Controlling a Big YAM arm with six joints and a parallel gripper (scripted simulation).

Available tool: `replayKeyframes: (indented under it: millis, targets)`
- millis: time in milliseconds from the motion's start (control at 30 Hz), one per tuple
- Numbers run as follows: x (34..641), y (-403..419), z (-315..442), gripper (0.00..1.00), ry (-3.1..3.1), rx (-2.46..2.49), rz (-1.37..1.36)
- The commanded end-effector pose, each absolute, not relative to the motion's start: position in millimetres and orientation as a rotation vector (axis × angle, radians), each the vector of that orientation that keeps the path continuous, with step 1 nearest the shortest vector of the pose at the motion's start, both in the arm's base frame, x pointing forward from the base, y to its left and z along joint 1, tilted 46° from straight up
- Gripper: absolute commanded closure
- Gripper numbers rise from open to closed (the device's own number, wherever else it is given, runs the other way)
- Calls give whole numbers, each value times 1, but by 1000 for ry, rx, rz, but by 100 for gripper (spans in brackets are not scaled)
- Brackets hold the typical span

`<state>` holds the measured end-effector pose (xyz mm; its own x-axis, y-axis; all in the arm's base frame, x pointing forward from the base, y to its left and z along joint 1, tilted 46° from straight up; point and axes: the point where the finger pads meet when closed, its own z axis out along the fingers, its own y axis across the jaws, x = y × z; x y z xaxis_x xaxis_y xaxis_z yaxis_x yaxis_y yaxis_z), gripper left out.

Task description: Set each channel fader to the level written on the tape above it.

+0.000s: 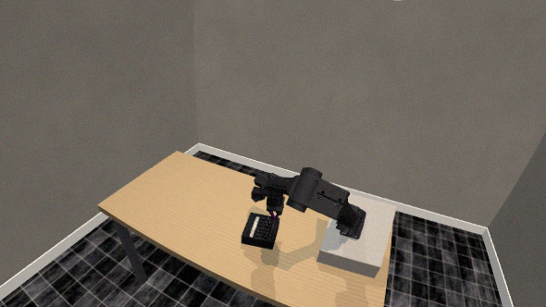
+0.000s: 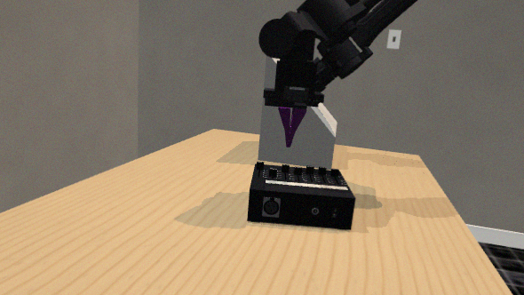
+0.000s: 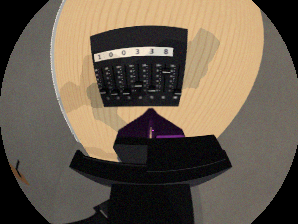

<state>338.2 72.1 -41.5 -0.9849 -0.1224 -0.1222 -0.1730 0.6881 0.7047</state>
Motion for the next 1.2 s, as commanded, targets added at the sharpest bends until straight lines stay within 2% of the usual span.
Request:
replayKeyframes:
  millis: [0, 1167]
  targets:
    - [349, 66, -37, 100, 2797, -256, 1166]
    - [340, 79, -48, 100, 2824, -252, 1188]
